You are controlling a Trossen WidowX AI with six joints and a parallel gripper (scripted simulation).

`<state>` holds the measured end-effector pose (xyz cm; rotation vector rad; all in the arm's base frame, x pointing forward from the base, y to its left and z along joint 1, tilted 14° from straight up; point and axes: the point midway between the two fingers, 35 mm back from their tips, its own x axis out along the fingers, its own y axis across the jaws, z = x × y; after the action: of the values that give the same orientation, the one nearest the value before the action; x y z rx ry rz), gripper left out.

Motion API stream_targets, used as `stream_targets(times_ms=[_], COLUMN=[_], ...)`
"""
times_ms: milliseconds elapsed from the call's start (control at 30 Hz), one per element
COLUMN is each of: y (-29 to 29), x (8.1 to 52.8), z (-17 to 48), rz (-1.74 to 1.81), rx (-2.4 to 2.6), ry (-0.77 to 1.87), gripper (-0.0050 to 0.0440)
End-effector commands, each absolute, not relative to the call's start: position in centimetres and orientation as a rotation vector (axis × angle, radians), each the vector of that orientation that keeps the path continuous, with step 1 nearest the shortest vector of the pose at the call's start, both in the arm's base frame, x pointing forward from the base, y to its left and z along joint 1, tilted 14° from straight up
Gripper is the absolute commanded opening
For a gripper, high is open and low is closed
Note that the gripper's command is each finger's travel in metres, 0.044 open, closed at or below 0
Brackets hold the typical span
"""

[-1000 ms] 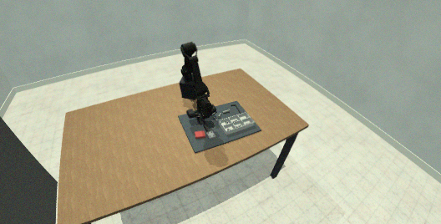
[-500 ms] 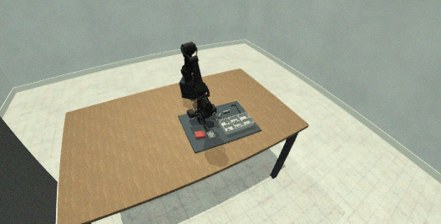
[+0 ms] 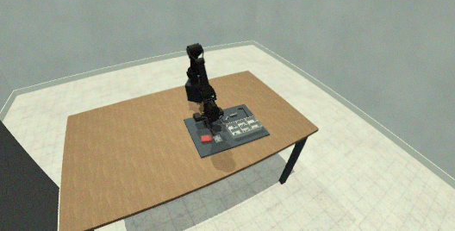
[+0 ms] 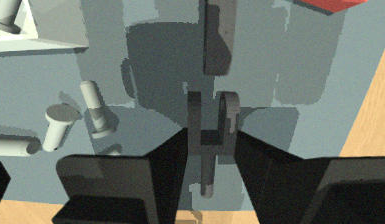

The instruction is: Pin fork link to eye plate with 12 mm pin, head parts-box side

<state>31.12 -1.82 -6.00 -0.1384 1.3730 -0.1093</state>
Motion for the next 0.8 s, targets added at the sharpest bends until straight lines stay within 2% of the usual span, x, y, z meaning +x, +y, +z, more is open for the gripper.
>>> stream_targets(times_ms=[0,767], y=[-1.77,-1.41], x=[31.38,31.83], z=[-5.98,-6.03], rz=[-0.099,-0.099], rx=[-0.139,-0.139], ry=[1.376,1.376], gripper=[0.0124,0.0124])
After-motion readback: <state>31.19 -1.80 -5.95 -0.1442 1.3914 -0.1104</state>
